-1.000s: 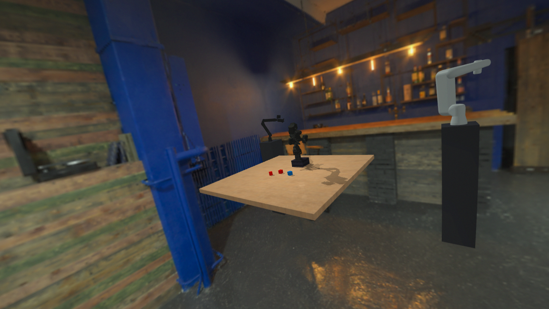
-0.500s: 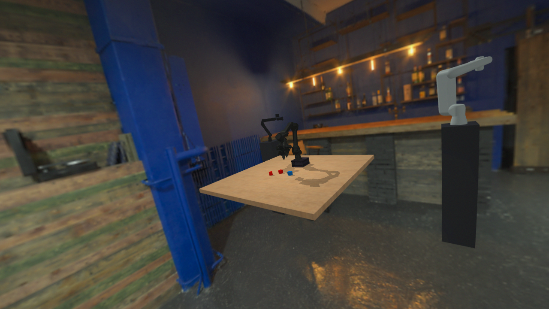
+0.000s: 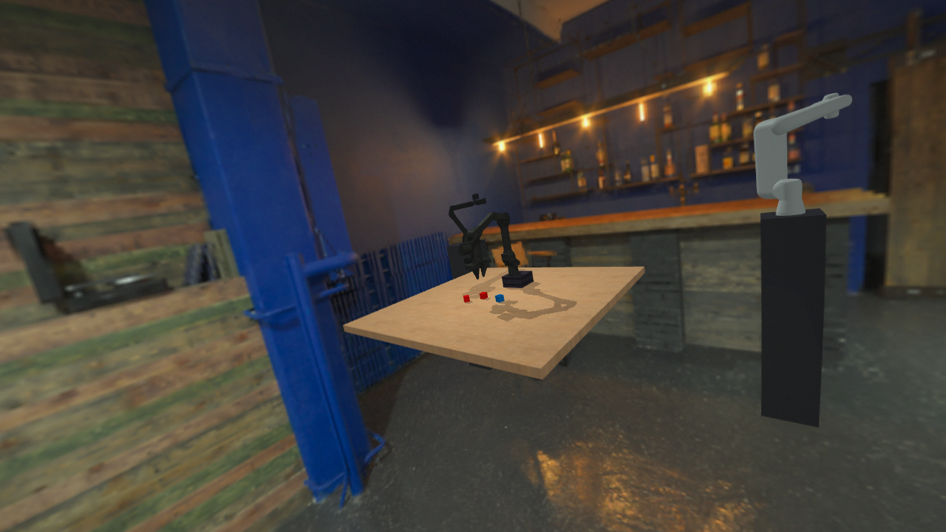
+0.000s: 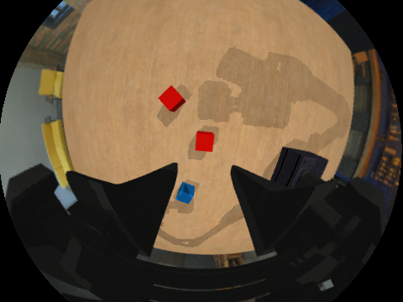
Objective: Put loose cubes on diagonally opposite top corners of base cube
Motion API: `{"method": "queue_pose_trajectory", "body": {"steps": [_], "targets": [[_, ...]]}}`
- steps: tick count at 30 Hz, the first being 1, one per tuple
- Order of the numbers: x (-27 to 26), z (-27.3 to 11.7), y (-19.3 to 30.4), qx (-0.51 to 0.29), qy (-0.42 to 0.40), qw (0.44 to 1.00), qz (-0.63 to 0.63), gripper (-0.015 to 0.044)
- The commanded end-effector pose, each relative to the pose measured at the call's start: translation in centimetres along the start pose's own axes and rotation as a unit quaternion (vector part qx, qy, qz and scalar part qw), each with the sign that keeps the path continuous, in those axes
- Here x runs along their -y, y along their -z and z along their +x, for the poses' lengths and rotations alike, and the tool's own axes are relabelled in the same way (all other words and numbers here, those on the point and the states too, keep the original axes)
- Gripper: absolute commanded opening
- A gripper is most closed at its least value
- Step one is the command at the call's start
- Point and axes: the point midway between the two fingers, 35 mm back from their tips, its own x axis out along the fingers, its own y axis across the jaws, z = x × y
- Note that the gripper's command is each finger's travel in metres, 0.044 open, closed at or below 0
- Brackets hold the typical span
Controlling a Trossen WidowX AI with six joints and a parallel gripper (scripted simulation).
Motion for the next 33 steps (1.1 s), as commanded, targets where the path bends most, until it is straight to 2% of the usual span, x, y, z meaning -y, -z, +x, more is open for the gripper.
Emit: {"method": "queue_pose_trajectory", "body": {"steps": [1, 4, 11, 33], "targets": [[0.2, -0.2, -0.3, 0.003, 0.008, 1.0, 0.019, 0.0265], [0.1, 0.4, -0.3, 0.003, 0.008, 1.0, 0.019, 0.0265], [0.3, 5.9, -0.3, 0.003, 0.008, 1.0, 0.019, 0.0265], [0.3, 9.6, -0.3, 0.003, 0.008, 1.0, 0.019, 0.0265]]}}
